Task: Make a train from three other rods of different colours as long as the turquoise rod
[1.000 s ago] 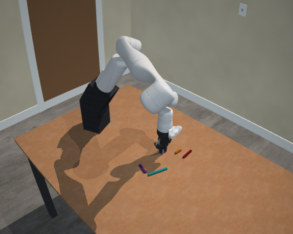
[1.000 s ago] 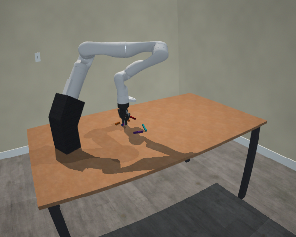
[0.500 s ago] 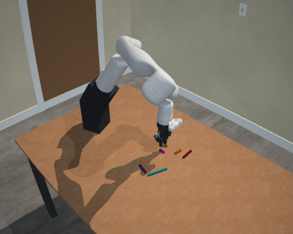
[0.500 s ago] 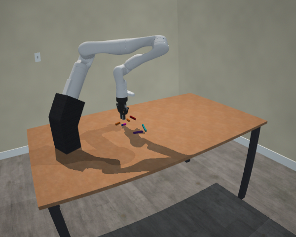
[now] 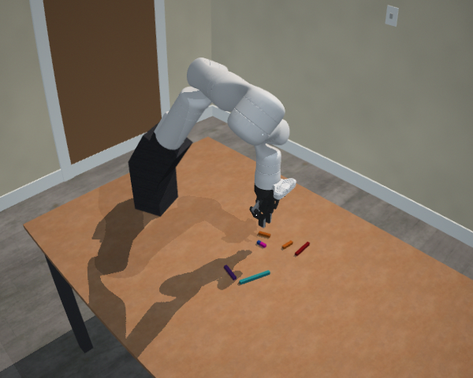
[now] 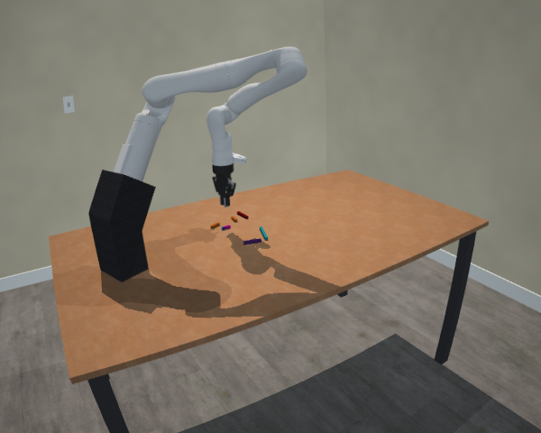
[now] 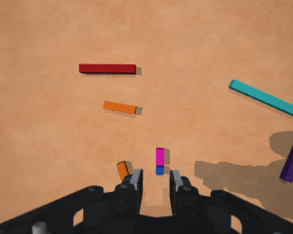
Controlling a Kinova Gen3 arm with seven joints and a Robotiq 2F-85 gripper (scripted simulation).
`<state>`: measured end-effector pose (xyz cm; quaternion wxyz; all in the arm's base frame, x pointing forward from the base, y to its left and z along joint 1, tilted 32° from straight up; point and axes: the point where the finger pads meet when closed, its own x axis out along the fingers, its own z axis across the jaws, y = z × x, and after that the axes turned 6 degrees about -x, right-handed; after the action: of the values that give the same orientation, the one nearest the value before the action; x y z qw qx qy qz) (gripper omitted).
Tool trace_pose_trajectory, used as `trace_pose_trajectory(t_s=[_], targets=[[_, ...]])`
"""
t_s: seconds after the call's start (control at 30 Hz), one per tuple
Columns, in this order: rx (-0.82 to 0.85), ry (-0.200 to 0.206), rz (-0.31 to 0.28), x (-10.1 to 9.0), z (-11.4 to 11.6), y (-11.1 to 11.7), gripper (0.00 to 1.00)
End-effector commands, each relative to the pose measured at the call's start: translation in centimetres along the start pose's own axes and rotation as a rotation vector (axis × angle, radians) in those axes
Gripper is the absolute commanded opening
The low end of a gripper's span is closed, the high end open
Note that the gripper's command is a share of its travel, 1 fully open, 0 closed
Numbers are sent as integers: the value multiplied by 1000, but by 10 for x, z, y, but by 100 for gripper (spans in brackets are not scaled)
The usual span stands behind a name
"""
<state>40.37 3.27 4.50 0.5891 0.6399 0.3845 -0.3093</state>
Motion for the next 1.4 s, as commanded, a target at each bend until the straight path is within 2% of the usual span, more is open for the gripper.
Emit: trace_pose_trajectory(t_s=[0.0, 0.03, 0.93, 1.37], targets=[[0, -9, 8, -3, 4, 3, 24], [0, -9, 8, -3, 4, 3, 100], [-6, -9, 7, -3, 4, 3, 100], [-114, -13, -9, 2, 2, 5, 100]])
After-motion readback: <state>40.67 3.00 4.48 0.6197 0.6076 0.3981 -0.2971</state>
